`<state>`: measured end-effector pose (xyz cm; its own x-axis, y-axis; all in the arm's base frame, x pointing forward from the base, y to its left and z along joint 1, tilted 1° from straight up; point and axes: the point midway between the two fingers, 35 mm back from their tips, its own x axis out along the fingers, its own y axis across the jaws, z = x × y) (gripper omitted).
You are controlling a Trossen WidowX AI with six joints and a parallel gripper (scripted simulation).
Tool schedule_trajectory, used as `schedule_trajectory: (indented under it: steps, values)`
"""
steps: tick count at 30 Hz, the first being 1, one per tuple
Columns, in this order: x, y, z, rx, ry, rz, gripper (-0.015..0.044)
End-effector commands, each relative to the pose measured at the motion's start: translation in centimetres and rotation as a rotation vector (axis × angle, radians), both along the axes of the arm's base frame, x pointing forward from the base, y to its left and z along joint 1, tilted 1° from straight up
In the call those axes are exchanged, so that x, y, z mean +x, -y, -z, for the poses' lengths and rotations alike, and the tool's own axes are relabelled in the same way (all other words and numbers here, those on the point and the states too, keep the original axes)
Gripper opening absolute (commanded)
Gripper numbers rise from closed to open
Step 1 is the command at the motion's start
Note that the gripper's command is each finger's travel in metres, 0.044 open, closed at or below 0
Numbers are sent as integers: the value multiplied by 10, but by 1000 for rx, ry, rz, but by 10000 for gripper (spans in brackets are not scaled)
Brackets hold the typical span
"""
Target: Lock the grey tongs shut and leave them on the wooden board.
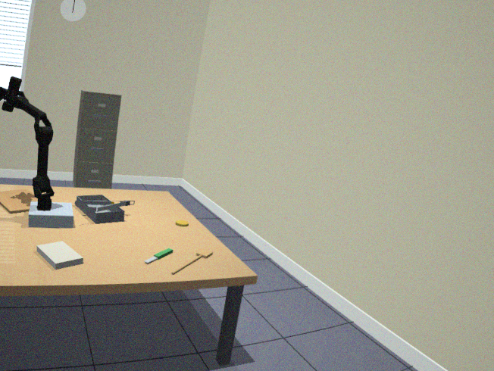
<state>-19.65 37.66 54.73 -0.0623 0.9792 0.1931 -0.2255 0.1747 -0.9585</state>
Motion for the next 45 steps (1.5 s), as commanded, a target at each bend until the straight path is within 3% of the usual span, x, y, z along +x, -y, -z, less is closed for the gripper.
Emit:
schedule_trajectory:
  steps: [1, 14, 23, 35, 45]
  values:
    - [37, -28, 22, -67, -25, 69, 440]
    - [200, -89, 111, -323, -144, 390, 440]
    - [333, -80, 183, -494, -335, 641, 440]
    - [493, 18, 291, -704, -814, 1037, 440]
    - [566, 160, 370, -751, -1355, 1399, 440]
